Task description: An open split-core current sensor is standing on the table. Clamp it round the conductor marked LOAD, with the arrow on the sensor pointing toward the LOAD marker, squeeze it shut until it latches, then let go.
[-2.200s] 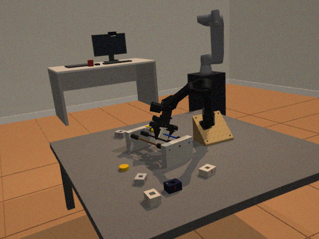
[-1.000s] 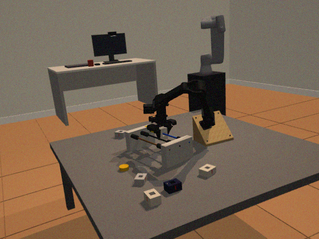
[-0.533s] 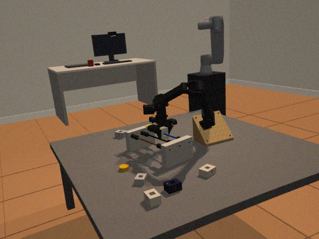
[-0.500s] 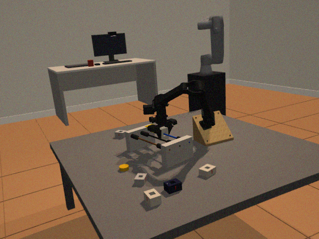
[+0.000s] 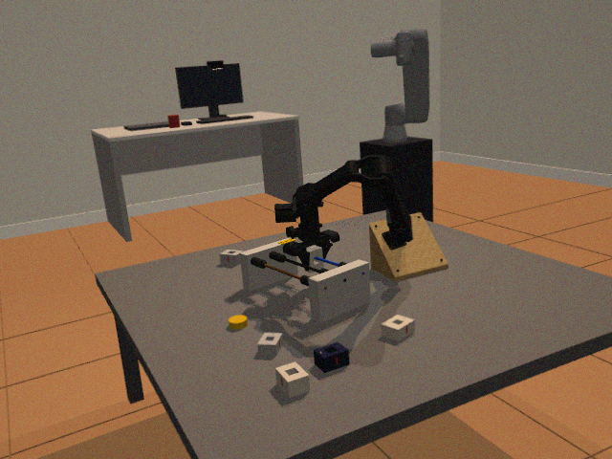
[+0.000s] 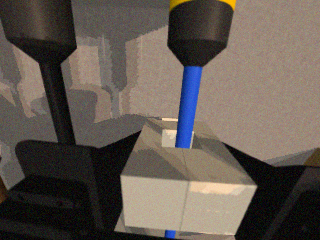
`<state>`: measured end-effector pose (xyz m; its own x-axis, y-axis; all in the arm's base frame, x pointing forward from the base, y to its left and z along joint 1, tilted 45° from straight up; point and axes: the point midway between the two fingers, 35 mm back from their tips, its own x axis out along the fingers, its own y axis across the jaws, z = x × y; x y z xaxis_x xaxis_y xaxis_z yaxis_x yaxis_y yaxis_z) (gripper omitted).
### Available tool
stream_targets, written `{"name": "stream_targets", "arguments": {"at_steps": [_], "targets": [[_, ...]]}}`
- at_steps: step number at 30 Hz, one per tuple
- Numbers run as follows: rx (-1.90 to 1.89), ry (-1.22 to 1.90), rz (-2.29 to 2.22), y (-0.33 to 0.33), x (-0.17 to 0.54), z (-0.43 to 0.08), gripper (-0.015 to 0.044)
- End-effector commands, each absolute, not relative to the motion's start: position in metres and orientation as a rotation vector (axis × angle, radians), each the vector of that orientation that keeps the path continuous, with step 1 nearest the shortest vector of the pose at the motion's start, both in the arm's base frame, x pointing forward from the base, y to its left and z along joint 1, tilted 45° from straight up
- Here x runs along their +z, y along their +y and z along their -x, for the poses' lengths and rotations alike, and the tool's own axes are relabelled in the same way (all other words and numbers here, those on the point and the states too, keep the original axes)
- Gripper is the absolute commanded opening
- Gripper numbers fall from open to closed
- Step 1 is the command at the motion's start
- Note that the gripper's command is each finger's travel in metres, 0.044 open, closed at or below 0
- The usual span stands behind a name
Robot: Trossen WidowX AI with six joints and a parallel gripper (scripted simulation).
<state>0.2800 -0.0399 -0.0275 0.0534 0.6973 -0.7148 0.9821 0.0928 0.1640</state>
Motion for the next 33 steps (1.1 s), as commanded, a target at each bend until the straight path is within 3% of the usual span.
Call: {"name": "stream_targets", "arguments": {"at_steps": [1, 3, 33], "targets": [[-0.541, 1.705, -1.663, -0.0400, -0.0273, -0.2801, 0.0236], [-0.541, 1.705, -1.663, -0.0400, -0.0273, -0.2801, 0.0279], [-0.541, 1.705, -1.663, -0.0400, -0.0273, -0.2801, 0.0279]]}}
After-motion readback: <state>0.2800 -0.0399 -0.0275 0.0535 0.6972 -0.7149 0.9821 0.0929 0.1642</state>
